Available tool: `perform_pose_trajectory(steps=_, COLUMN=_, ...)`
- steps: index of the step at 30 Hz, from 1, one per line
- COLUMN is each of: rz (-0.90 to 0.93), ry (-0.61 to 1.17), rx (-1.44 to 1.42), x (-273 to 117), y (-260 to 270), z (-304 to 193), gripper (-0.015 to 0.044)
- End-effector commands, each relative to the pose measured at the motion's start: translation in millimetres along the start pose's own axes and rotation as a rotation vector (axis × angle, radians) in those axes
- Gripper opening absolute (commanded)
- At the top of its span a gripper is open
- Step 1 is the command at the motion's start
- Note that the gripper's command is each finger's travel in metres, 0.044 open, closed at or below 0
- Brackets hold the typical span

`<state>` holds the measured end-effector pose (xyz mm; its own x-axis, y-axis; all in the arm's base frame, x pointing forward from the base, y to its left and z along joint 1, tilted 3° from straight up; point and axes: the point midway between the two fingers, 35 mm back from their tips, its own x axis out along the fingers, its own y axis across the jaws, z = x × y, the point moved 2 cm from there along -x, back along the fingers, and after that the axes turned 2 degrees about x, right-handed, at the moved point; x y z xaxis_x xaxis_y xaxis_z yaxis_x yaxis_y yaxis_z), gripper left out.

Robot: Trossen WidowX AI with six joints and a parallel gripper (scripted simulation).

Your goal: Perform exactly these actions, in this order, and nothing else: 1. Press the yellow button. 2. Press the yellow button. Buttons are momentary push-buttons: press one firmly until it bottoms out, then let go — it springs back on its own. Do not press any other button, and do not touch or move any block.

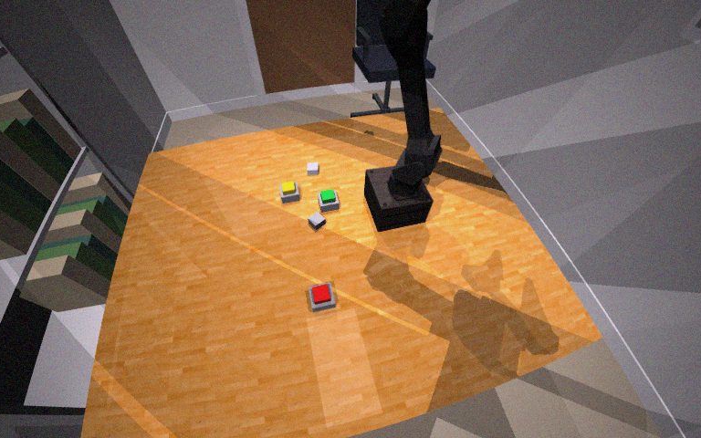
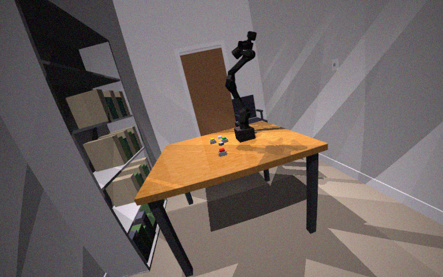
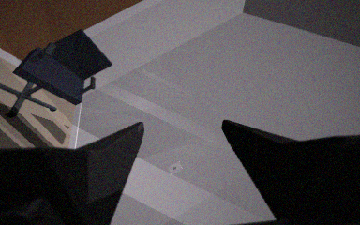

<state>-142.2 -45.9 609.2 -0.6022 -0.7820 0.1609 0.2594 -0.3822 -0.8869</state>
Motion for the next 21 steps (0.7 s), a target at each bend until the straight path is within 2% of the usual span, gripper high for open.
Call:
perform_pose_trajectory(steps=1, rz=-0.007, ry=0.005, rx=0.005, x=-1, y=-2, z=-2, gripper=0.0400)
perform_pose_trajectory(steps=5, rz=-0.174, ry=0.113, rx=0.096, x=-25, y=-32, z=-41, gripper=0.0400)
perform_pose_trajectory(steps=10, rz=-0.452, ry=0.274, rx=0.190, x=-84, y=-70, z=-92, gripper=0.0400)
perform_pose_trajectory(steps=16, rz=-0.801, ry=0.463, rx=0.248, x=-182, y=-95, z=-130, gripper=0.0400)
perform_pose_trajectory(steps=21, rz=-1.088, ry=0.613, rx=0.262, x=-271, y=-94, z=-140, gripper=0.0400)
